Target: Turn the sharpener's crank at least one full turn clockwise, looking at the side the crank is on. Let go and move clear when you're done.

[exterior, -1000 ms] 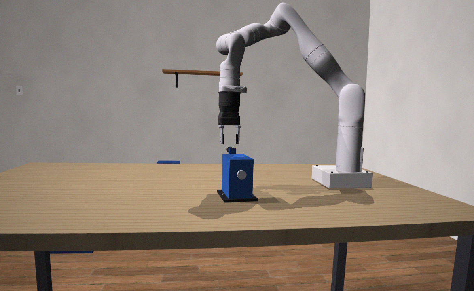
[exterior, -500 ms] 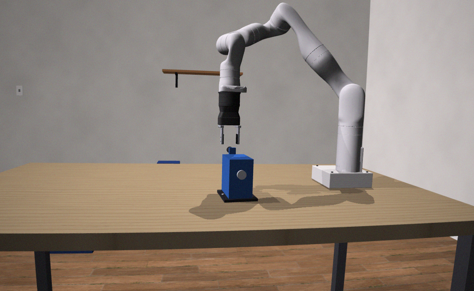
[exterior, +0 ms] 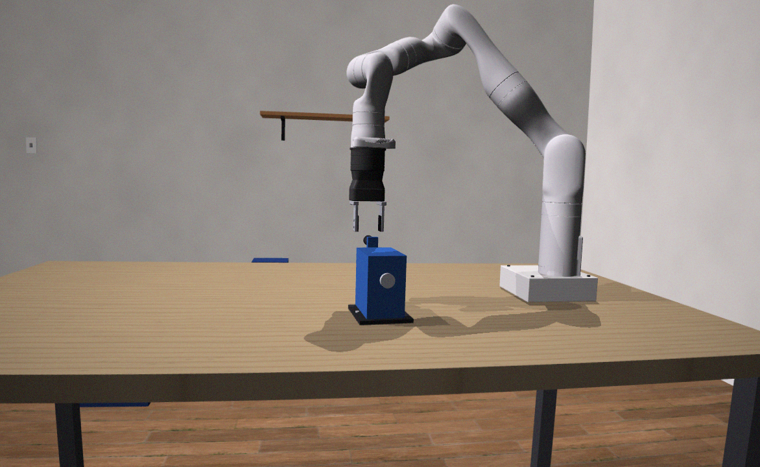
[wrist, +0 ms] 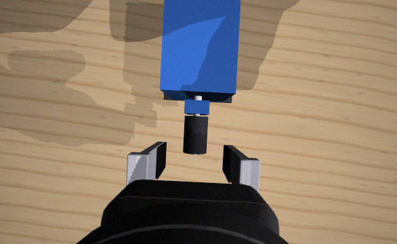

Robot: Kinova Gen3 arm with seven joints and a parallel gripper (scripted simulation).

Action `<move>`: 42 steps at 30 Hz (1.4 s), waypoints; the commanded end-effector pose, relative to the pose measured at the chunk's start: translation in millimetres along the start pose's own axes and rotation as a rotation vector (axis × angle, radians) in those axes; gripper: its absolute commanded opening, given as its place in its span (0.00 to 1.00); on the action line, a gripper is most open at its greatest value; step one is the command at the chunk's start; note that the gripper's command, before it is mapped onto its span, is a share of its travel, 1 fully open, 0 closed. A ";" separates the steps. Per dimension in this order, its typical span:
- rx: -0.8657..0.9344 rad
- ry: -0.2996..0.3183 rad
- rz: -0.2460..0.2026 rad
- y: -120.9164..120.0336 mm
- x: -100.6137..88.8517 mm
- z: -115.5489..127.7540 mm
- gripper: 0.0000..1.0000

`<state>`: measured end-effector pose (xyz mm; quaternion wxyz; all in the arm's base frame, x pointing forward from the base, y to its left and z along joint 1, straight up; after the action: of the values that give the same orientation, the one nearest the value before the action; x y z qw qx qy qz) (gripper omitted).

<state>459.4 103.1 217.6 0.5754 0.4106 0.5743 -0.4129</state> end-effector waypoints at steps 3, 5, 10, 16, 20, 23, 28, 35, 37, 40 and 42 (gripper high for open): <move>0.000 0.000 0.001 0.2 0.8 -0.1 0.97; 0.000 0.000 0.001 0.2 0.8 -0.1 0.97; 0.000 0.000 0.001 0.2 3.8 -0.1 0.97; 0.000 0.000 0.001 0.2 9.1 -0.1 0.97; 0.000 0.000 0.001 0.2 13.3 -0.1 0.97; 0.000 0.000 0.001 0.2 14.4 -0.1 0.97; 0.000 0.000 0.001 0.2 20.0 -0.1 0.97; 0.000 0.000 0.001 0.2 27.2 -0.1 0.97; 0.000 0.000 0.001 0.2 28.9 -0.1 0.97; 0.000 0.000 0.001 0.2 29.7 -0.1 0.97; 0.000 0.000 0.001 0.2 31.1 -0.1 0.97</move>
<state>459.7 102.7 187.4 0.5758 0.4111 0.5735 -0.4129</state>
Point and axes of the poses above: the point where the finger pads meet when closed, its own x axis out along the fingers, its own y axis across the jaws, z = x × y, the point moved 10 cm from there along -x, back along the fingers, and after that the axes turned 5 degrees about -x, right-handed, at the moved point
